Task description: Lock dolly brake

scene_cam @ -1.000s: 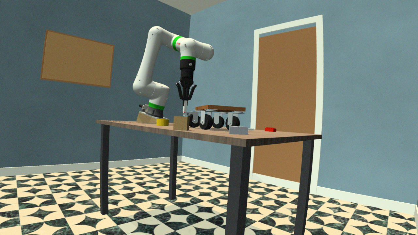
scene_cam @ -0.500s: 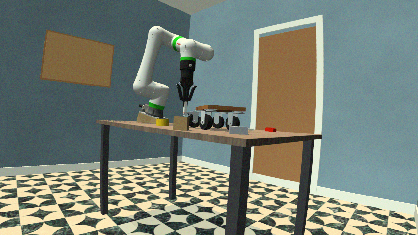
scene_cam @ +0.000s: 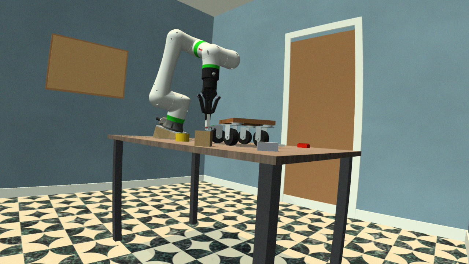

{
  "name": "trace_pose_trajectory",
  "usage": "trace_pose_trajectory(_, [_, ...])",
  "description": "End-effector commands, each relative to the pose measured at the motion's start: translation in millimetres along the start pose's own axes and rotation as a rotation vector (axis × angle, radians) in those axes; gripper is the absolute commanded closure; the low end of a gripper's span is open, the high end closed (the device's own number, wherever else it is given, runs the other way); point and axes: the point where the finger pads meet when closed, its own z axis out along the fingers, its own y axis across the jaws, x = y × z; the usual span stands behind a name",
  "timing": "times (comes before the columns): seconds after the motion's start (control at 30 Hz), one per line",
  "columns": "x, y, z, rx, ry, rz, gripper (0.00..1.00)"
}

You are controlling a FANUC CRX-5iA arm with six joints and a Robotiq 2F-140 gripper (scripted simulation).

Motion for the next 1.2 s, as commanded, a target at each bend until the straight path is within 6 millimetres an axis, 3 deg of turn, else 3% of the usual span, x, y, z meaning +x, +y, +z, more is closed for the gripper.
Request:
trace_pose_trajectory(0.0, [0.0,0.0,1.0,0.000,0.000,0.000,1.00])
trace_pose_trajectory(0.37, [0.0,0.0,-3.7,0.000,0.000,0.000,1.00])
trace_pose_trajectory(0.77, [0.0,0.0,-54.8,0.000,0.000,0.000,1.00])
trace_pose_trajectory(1.17, [0.0,0.0,-80.7,0.000,0.000,0.000,1.00])
